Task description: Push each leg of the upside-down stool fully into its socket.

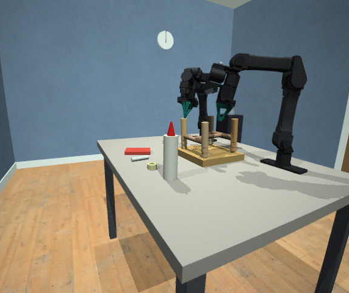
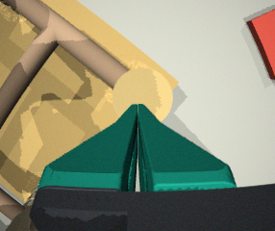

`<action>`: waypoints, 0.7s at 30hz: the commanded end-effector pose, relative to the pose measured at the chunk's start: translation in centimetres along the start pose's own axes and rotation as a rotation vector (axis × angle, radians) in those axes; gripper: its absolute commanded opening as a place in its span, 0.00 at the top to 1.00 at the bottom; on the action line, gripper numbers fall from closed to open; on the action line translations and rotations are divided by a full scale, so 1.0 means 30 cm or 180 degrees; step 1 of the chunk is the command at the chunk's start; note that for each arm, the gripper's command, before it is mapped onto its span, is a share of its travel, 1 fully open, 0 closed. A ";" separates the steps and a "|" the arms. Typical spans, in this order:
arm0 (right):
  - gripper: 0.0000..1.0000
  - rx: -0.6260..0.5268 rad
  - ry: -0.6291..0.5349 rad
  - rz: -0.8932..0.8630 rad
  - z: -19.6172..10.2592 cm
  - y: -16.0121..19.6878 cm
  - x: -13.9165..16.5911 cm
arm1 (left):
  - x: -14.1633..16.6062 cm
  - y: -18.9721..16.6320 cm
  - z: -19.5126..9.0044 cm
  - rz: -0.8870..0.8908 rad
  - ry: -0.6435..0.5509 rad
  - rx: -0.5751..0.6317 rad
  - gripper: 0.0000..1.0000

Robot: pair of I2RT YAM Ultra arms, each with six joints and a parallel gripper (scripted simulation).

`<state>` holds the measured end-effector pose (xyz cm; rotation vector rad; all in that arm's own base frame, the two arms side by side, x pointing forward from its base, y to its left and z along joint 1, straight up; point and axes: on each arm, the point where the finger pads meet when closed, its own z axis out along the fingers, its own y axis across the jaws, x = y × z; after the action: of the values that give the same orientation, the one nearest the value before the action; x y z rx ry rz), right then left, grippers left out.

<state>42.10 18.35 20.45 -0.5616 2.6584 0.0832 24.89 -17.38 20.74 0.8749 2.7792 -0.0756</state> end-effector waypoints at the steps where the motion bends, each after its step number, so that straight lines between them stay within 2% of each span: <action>1: 1.00 -0.0004 0.0023 0.0009 -0.010 0.003 0.008 | -0.005 0.004 -0.023 -0.0019 -0.0144 -0.0012 1.00; 3: 1.00 -0.0004 0.0023 0.0009 -0.010 0.003 0.008 | -0.012 0.004 -0.032 -0.0019 -0.0163 -0.0012 1.00; 4: 1.00 -0.0004 0.0023 0.0009 -0.010 0.003 0.008 | -0.004 0.004 -0.018 -0.0013 -0.0015 -0.0012 1.00; 5: 1.00 -0.0004 0.0023 0.0009 -0.010 0.003 0.008 | -0.032 0.004 -0.046 -0.0020 -0.0199 -0.0011 1.00; 6: 1.00 -0.0005 -0.0158 0.0013 -0.093 0.005 -0.028 | -0.032 0.004 -0.046 -0.0020 -0.0199 -0.0011 1.00; 10: 1.00 -0.0009 -0.0120 -0.0012 -0.101 0.016 -0.018 | -0.032 0.004 -0.046 -0.0020 -0.0199 -0.0011 1.00; 12: 1.00 -0.0005 -0.0075 -0.0005 -0.060 0.010 -0.022 | -0.032 0.004 -0.046 -0.0020 -0.0199 -0.0011 1.00; 15: 1.00 0.0001 -0.0050 0.0005 -0.058 0.002 -0.014 | -0.032 0.004 -0.046 -0.0020 -0.0199 -0.0011 1.00; 16: 1.00 0.0002 -0.0098 -0.0018 -0.142 0.016 -0.009 | -0.032 0.004 -0.046 -0.0020 -0.0199 -0.0011 1.00; 21: 1.00 0.0004 -0.0057 -0.0018 -0.201 0.016 0.001 | -0.032 0.004 -0.046 -0.0020 -0.0199 -0.0011 1.00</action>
<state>40.92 17.90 22.70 -0.5635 2.6673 0.0811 24.85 -17.34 20.63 0.8755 2.7809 -0.0748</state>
